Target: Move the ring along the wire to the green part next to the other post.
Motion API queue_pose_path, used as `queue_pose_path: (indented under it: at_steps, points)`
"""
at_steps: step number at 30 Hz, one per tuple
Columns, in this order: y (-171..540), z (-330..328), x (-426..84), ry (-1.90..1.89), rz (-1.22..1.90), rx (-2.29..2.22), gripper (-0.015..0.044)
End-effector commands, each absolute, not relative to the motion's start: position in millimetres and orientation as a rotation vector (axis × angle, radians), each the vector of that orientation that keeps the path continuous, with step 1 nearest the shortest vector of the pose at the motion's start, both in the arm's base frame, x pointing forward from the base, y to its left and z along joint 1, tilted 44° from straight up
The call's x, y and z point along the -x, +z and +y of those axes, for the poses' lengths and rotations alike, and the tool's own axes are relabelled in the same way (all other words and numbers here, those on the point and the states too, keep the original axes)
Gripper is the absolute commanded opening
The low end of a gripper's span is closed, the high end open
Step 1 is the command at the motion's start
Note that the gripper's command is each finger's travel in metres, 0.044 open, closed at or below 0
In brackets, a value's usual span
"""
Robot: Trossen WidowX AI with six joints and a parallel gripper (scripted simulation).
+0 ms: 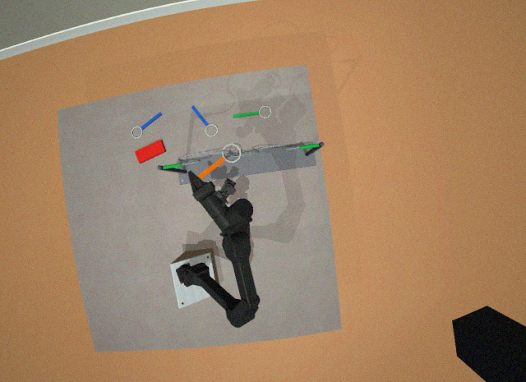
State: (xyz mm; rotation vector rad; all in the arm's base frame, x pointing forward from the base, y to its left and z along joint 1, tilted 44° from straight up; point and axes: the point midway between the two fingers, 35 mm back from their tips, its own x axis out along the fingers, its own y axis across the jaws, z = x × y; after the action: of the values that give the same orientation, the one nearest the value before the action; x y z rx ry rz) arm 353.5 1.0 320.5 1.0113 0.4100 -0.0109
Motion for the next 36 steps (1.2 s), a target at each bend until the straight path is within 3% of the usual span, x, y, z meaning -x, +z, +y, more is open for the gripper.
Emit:
queue_pose_path:
  at_steps: [1, 36]
  points:
    - [320.7, 0.6, -353.5, -0.024, 0.413, -0.953, -0.0150]
    - [309.0, -10.5, -352.0, -0.152, 0.456, -0.532, -0.0150]
